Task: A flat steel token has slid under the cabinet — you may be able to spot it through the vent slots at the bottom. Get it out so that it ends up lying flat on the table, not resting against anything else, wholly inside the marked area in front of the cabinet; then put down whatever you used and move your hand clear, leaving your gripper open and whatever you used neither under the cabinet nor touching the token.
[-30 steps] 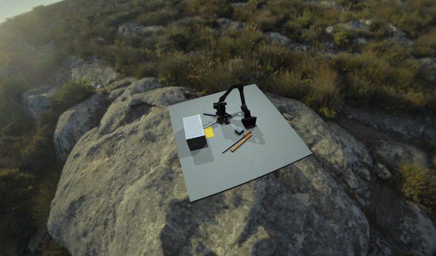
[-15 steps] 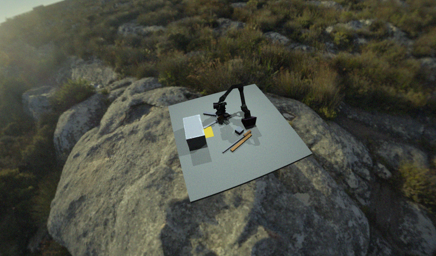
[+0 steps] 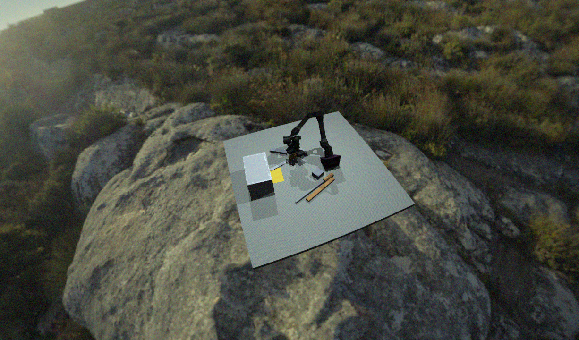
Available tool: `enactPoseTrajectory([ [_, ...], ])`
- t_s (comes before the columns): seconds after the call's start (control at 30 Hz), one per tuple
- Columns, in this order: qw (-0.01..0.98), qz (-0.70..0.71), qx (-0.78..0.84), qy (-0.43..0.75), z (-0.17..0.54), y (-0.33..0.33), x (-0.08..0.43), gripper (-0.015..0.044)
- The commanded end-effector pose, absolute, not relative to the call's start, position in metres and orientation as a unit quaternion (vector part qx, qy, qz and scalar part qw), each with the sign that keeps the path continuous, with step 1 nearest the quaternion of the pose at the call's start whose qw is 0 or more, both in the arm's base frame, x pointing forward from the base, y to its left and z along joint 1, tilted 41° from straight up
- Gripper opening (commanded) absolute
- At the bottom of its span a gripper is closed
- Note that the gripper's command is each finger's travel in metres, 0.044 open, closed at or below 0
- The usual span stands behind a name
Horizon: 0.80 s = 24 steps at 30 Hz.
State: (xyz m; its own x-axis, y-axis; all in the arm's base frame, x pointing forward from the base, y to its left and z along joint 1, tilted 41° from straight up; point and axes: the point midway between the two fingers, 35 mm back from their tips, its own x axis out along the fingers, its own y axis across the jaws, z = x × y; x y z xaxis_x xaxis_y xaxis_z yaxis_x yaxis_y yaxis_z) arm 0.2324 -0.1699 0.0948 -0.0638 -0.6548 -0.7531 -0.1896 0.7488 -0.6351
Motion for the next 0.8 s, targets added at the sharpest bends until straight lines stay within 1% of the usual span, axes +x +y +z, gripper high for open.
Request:
enactPoseTrajectory([
  [0.0, 0.612, -0.186, -0.301, 0.707, 0.0917, -0.1710, 0.2271, 0.0270],
  [0.03, 0.612, -0.186, -0.301, 0.707, 0.0917, -0.1710, 0.2271, 0.0270],
  [0.17, 0.615, -0.189, -0.300, 0.705, 0.0943, -0.1704, 0.2312, 0.0165],
  [0.47, 0.615, -0.189, -0.300, 0.705, 0.0943, -0.1704, 0.2312, 0.0105],
  [0.6, 0.615, -0.189, -0.300, 0.705, 0.0943, -0.1704, 0.2312, 0.0000],
  [0.77, 0.614, -0.188, -0.300, 0.705, 0.0952, -0.1704, 0.2285, 0.0000],
])
